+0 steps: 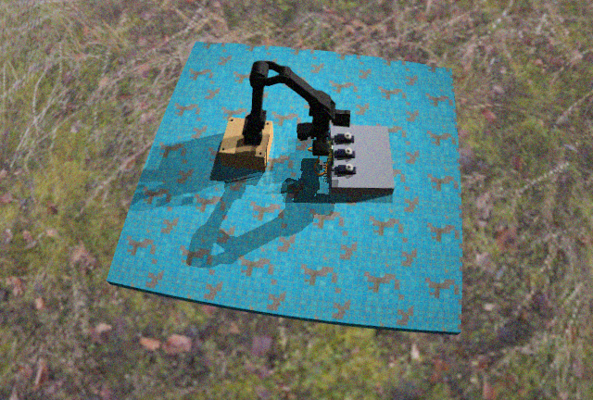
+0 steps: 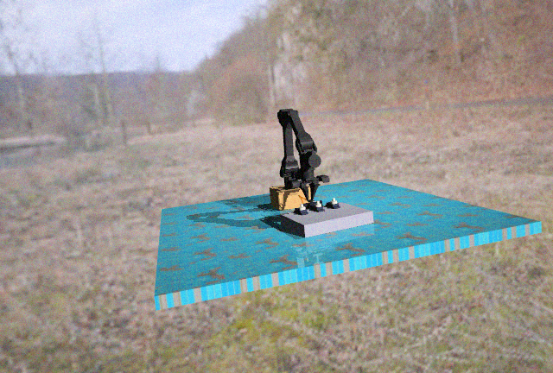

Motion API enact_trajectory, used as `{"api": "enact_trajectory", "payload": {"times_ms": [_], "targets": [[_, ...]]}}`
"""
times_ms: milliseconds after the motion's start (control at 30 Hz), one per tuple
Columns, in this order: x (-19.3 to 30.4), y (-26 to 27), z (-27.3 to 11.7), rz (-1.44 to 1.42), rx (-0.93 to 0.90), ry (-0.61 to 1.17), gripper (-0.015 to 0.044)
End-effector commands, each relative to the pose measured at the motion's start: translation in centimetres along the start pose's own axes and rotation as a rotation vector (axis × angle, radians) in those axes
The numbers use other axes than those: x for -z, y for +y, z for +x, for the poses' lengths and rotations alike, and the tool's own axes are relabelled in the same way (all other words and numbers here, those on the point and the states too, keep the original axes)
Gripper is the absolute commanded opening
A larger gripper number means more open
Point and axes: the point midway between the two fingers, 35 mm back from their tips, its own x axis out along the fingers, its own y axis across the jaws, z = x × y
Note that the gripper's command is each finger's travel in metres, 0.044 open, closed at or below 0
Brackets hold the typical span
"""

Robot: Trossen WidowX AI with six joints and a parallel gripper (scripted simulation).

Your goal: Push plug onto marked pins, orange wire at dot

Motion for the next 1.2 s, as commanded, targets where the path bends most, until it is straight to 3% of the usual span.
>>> {"api": "enact_trajectory", "payload": {"times_ms": [0,1033,1167], "targets": [[0.4,0.1,-0.2,0.002,-0.002,0.006,0.0],[2.3,-0.1,-0.2,0.002,-0.002,0.007,0.0],[2.0,0.1,0.2,0.002,-0.002,0.007,0.0105]]}}
